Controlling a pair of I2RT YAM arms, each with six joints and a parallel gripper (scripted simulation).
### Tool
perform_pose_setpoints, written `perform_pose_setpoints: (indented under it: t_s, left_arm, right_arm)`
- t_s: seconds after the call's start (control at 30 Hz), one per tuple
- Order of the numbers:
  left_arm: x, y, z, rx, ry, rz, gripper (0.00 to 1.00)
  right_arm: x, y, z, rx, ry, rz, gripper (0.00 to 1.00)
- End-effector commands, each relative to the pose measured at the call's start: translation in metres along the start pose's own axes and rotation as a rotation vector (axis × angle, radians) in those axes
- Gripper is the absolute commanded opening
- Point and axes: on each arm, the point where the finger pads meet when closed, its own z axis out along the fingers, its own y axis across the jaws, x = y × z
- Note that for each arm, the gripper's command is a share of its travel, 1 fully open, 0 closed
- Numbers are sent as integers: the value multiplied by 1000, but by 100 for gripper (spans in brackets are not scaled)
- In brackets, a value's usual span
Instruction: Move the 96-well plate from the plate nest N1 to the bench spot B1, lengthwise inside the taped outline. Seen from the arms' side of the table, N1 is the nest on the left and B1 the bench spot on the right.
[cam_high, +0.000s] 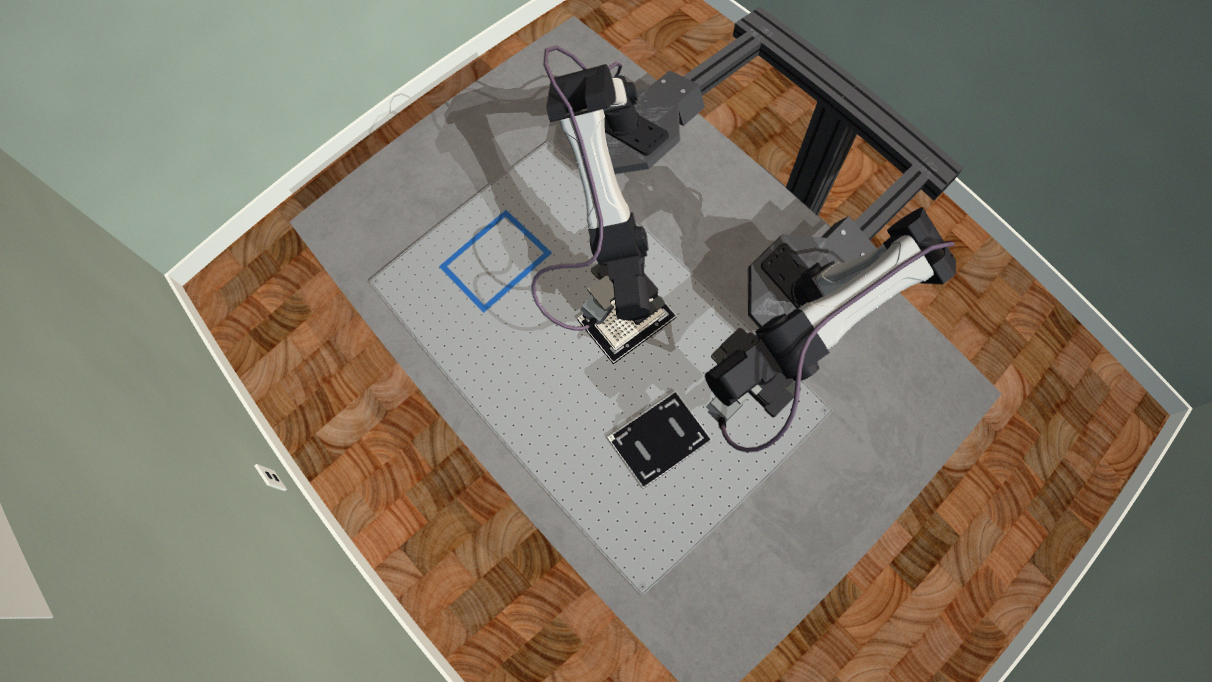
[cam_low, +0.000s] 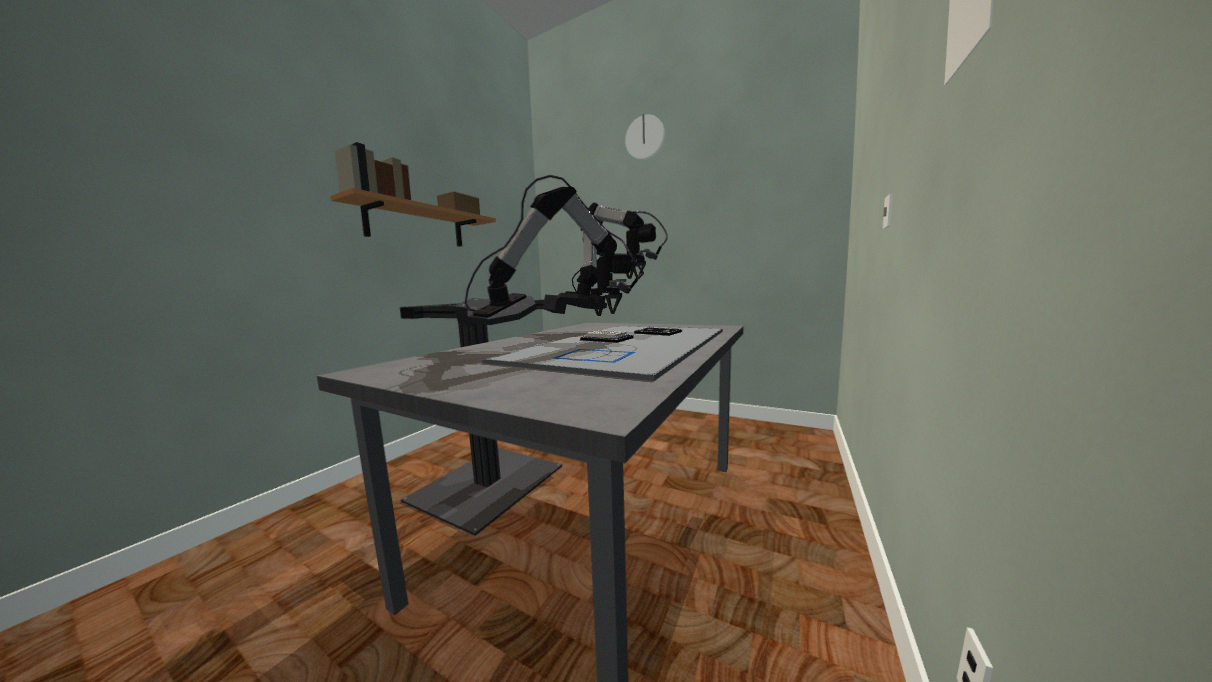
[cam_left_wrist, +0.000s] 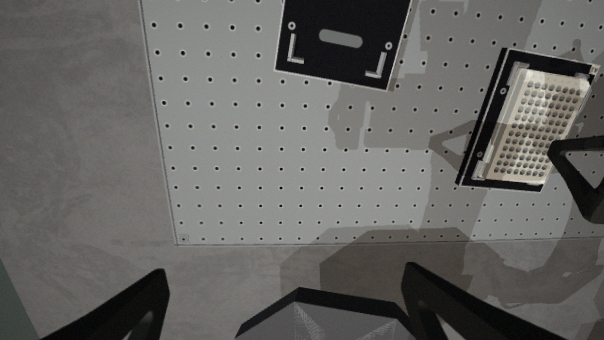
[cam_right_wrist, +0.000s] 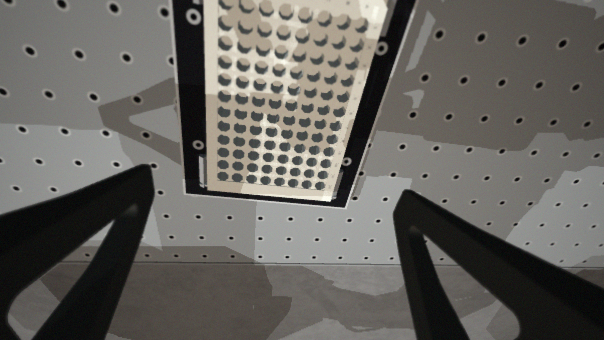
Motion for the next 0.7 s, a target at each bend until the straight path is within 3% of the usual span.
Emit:
perform_pose_setpoints:
  t_s: [0.0, 0.67]
  left_arm:
    - [1, 0, -1, 1, 4, 10, 100]
    - [1, 0, -1, 1, 4, 10, 100]
  right_arm:
    - [-2, -2, 16, 14, 7, 12, 100]
    - [2, -7, 48, 27, 14, 2, 100]
